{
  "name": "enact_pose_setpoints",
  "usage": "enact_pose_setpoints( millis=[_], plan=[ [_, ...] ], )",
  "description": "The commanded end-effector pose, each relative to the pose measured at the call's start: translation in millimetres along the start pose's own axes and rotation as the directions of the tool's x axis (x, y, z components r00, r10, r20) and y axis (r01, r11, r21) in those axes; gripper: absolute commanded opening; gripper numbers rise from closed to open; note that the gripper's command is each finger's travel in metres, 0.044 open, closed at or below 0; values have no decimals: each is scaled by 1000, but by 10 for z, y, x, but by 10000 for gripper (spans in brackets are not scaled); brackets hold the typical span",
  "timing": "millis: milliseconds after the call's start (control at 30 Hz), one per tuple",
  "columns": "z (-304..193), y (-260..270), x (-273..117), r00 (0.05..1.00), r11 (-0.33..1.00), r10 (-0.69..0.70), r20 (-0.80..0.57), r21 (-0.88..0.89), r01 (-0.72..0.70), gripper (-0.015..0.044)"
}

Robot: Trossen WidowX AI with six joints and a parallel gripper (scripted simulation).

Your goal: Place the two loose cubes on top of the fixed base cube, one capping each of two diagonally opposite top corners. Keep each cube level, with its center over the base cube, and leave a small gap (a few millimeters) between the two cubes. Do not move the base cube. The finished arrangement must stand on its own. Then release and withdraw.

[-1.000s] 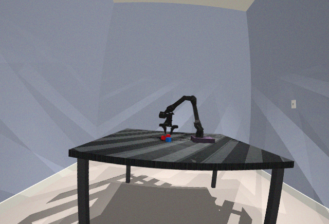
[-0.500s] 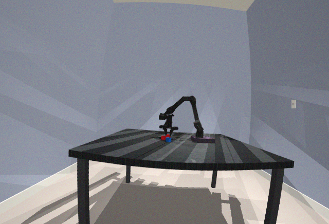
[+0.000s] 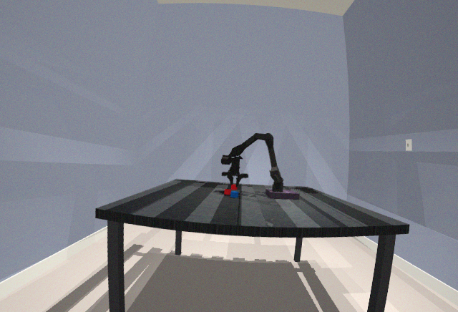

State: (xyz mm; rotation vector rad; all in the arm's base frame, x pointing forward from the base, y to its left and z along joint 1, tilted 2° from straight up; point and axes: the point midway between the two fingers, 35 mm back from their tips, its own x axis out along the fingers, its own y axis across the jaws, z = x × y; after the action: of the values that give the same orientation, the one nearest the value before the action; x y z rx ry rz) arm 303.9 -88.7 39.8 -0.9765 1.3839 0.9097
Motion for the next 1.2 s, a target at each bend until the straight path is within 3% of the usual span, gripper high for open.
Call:
enact_pose_setpoints(
  millis=[0,767,1167],
  plan=[
    [10,-33,-122,1000,1000,-7,5,-2,7,105],
    [1,-1,-851,1000,1000,-7,5,-2,7,105],
    [268,70,-827,1000,992,-12,13,126,10,105]
  ],
)
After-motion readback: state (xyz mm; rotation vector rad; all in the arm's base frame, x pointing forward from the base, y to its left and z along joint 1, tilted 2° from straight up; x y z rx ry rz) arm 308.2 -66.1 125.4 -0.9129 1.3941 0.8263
